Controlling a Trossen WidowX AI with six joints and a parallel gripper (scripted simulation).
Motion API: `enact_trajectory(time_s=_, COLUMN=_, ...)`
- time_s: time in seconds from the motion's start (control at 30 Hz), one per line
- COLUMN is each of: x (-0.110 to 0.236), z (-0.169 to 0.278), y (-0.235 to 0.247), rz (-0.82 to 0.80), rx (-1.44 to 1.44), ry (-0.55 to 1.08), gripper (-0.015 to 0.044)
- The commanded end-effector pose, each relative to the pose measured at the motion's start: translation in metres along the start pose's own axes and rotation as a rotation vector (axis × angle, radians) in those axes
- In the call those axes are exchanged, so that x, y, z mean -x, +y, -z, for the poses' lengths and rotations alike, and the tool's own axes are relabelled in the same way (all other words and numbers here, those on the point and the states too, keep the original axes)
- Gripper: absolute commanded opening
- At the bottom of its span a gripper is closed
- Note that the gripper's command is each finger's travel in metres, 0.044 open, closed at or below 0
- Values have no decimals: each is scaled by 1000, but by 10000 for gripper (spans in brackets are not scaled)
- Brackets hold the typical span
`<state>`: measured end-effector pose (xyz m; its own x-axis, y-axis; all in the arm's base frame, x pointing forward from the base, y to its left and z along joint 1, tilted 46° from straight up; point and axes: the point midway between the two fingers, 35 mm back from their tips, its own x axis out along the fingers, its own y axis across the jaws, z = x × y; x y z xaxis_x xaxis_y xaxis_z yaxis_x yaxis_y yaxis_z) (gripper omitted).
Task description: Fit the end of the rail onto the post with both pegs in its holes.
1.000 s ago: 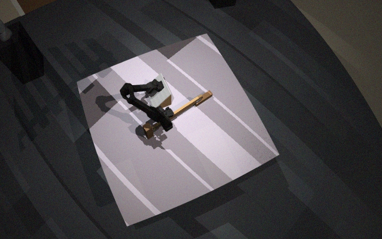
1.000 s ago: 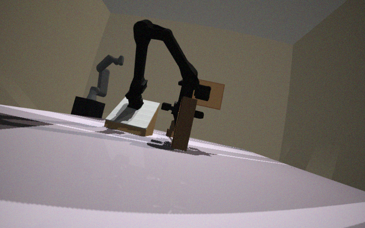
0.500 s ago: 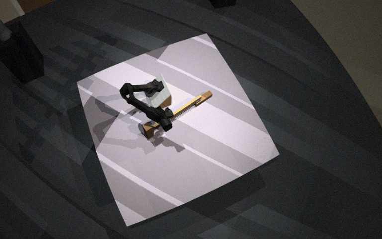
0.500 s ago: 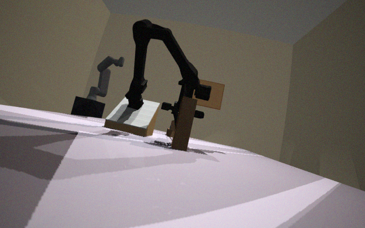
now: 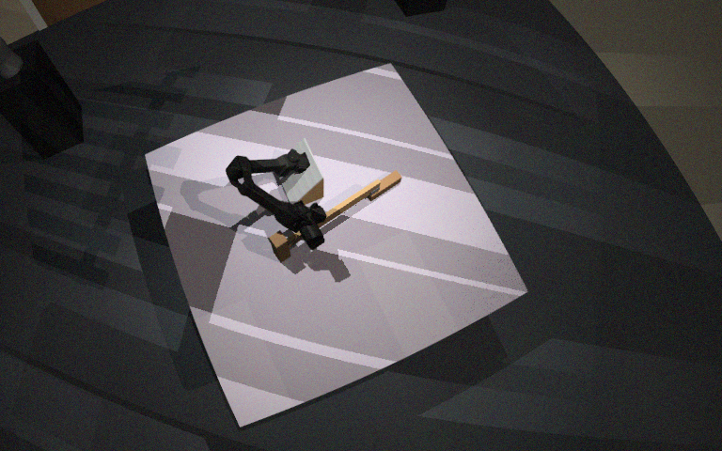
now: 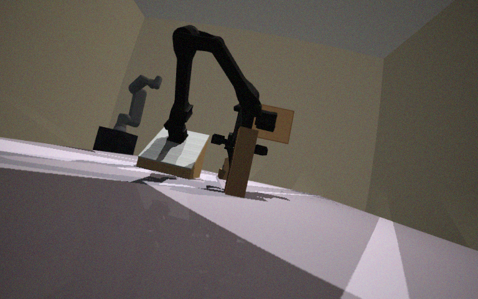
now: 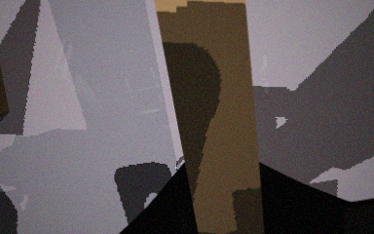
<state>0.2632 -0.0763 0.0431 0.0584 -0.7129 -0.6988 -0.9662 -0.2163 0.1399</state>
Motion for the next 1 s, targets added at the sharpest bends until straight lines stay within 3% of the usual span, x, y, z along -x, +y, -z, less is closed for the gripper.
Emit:
enact_trajectory(time_s=0.0, x=2, z=4, y=-2, rz=9, rx=-2, ry=5, gripper=0)
enact_trajectory(time_s=0.73, x=3, z=11, y=-2, rz=9, rx=-2, ry=5, gripper=0)
enact_trajectory(time_s=0.97, x=0, z=7, y=0, rz=1, rx=0, ry=1, gripper=184)
